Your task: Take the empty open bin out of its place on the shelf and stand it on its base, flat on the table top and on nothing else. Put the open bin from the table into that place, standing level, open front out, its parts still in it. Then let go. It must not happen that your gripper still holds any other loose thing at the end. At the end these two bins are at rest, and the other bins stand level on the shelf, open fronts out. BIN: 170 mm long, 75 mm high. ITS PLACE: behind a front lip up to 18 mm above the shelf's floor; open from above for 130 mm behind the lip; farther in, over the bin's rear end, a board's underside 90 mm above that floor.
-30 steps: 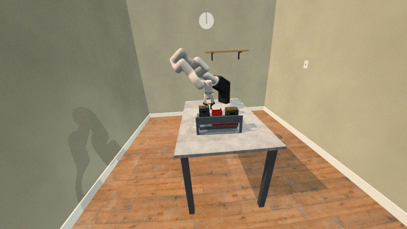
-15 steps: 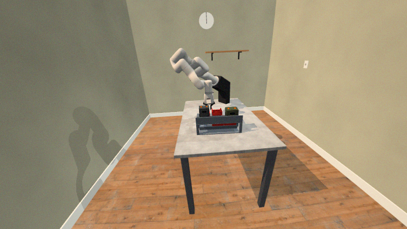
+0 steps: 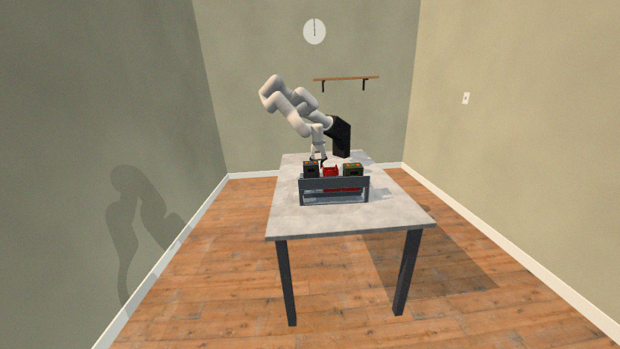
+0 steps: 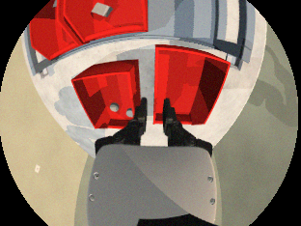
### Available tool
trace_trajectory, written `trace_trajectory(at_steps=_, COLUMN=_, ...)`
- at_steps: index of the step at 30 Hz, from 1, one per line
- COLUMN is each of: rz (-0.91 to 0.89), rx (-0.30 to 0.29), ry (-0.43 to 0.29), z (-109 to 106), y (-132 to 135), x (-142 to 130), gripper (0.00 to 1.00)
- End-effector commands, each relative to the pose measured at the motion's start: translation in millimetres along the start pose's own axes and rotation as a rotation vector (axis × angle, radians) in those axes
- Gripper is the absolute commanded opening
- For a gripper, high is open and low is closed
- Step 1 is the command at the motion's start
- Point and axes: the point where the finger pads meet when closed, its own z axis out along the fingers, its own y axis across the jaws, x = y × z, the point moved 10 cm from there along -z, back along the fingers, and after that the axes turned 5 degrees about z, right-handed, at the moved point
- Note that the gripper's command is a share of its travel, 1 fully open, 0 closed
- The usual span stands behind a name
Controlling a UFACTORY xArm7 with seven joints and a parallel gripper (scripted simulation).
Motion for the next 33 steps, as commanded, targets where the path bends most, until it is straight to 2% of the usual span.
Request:
trace_trajectory(at_steps=1, rz=-0.001, rx=0.001, ry=0.002, z=3, y=0, x=0, gripper=0.26)
trace_trajectory(at_steps=21, rz=-0.001, rx=0.001, ry=0.002, z=29, y=0, x=1, gripper=0.26)
trace_trajectory(at_steps=33, rz=-0.001, rx=0.001, ry=0.002, z=33, y=0, x=1, gripper=0.26)
